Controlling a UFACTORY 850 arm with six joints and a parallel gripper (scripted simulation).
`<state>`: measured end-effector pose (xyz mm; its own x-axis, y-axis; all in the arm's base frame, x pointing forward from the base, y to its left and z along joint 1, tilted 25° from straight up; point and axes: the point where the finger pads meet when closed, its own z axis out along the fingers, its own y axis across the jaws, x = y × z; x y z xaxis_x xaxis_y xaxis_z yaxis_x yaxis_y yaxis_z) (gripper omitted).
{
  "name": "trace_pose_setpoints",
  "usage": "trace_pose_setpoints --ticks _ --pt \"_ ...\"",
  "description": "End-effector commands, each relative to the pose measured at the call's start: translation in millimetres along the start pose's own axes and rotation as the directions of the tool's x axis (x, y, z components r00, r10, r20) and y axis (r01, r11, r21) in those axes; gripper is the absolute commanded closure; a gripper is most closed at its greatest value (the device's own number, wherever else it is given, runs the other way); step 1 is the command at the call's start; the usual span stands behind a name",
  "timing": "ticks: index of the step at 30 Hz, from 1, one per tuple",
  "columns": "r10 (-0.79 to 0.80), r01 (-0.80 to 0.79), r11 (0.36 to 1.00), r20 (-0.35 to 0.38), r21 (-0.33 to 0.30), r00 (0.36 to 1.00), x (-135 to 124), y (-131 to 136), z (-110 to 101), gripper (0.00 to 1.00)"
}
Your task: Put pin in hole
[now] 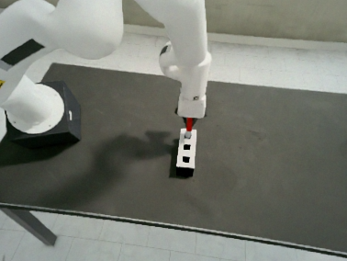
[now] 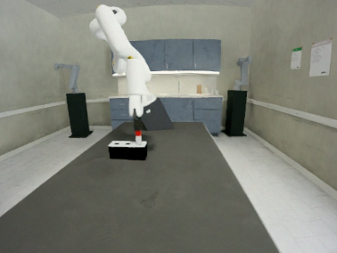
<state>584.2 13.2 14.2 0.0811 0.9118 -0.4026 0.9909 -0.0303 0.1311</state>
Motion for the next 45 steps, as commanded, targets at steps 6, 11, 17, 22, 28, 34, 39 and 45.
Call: trace_pose_setpoints --ticks 6,11,17,22,28,34,39,45 --pt "0.001 -0.001 1.000 -0.001 -0.002 1.000 0.3 2.2 -0.8 1.00" --pt "0.001 -0.001 1.000 -0.001 -0.002 1.000 0.3 2.2 -0.8 1.00" --pt "0.001 -0.001 1.000 -0.001 -0.002 1.000 0.3 2.2 -0.8 1.00" --pt "0.001 -0.001 1.000 -0.001 -0.002 1.000 0.7 0.6 3.2 1.00" --pt "0.001 -0.001 1.000 -0.001 -0.002 1.000 0.7 0.6 3.2 1.00" --pt "0.001 -0.001 1.000 -0.001 -0.002 1.000 0.7 0.6 3.2 1.00" --pt "0.001 -0.001 1.000 -0.001 -0.002 1.000 1.2 1.5 3.1 1.00" --pt "0.001 -0.001 1.000 -0.001 -0.002 1.000 1.2 1.5 3.1 1.00"
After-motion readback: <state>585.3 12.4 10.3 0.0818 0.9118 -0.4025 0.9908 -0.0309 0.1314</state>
